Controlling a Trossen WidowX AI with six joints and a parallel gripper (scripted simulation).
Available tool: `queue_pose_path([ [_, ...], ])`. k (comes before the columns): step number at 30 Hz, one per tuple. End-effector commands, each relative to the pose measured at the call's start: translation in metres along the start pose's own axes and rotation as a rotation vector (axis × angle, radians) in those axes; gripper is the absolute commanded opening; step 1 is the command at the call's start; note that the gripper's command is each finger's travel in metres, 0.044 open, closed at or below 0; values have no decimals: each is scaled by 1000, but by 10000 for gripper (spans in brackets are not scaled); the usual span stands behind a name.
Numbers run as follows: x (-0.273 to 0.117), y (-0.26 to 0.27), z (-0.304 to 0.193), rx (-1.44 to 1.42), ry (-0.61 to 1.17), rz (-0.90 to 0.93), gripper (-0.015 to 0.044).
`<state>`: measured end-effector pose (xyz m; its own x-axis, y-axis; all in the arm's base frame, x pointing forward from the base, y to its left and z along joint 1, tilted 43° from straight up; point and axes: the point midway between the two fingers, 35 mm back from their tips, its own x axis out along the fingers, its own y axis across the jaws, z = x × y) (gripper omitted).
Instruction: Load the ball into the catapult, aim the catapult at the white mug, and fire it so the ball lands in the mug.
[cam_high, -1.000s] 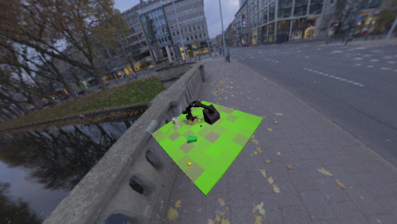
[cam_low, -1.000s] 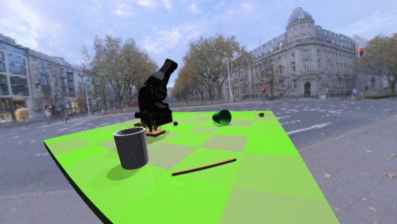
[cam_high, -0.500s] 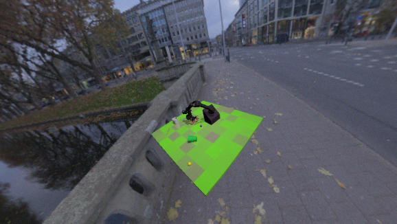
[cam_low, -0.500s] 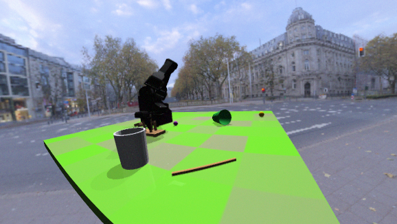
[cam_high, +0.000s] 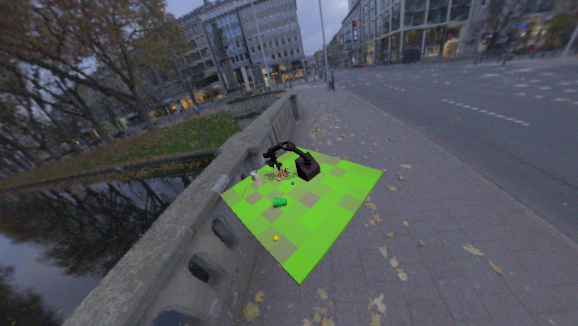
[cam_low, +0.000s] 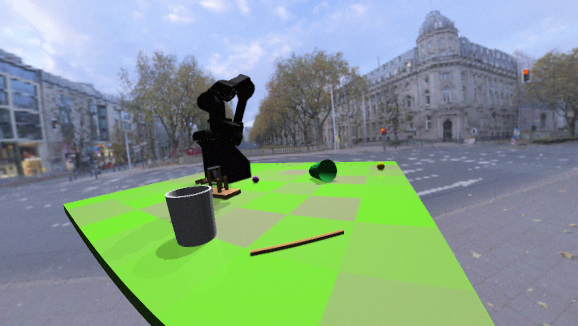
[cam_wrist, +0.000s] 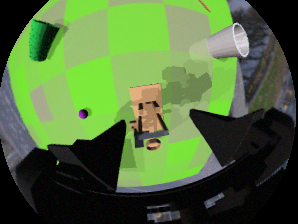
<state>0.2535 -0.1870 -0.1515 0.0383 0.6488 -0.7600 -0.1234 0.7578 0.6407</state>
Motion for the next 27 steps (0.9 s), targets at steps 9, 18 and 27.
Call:
queue_pose_path([
  [9, 45, 7, -6, 9, 18, 23, 440],
  [18, 51, 7, -6, 9, 17, 24, 440],
  [27, 66, 7, -6, 9, 17, 24, 440],
])
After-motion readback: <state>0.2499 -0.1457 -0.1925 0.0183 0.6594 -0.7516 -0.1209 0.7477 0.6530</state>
